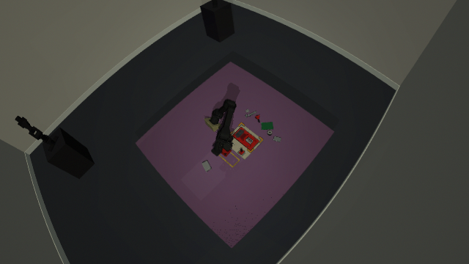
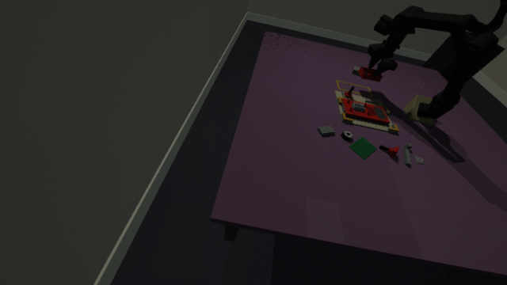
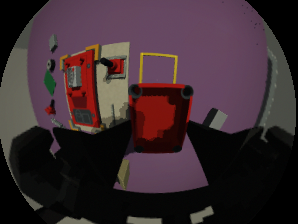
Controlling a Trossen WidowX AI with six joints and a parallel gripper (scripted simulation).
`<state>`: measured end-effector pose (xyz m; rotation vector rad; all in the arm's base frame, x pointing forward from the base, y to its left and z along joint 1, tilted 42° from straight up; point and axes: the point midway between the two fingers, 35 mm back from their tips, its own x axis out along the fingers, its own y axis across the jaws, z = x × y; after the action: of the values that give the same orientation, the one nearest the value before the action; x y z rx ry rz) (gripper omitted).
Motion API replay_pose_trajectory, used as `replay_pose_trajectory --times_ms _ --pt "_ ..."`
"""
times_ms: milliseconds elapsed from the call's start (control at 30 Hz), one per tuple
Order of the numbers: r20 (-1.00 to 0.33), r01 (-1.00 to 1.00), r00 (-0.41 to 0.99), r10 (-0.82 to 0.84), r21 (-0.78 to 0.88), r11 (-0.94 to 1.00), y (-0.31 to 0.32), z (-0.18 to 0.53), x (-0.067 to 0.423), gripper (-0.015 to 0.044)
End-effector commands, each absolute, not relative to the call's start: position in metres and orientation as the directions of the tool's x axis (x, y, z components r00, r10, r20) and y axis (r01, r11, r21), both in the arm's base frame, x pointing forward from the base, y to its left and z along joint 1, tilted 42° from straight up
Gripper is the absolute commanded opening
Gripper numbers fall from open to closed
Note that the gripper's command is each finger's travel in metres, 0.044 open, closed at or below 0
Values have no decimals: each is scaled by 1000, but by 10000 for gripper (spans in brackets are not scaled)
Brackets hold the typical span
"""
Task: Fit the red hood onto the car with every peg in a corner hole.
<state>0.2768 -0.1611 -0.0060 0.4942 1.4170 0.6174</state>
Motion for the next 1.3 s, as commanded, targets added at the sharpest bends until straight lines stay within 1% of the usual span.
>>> replay_pose_trajectory --times_ms 0,567,1067,1267 --pt "-752 -80 41 658 654 752 -160 -8 277 0" --pt "-750 -45 42 661 659 751 -110 -64 280 0" --pt "-749 -44 42 661 659 751 -109 -64 280 0" --pt "-753 -52 43 656 654 755 -111 -64 281 157"
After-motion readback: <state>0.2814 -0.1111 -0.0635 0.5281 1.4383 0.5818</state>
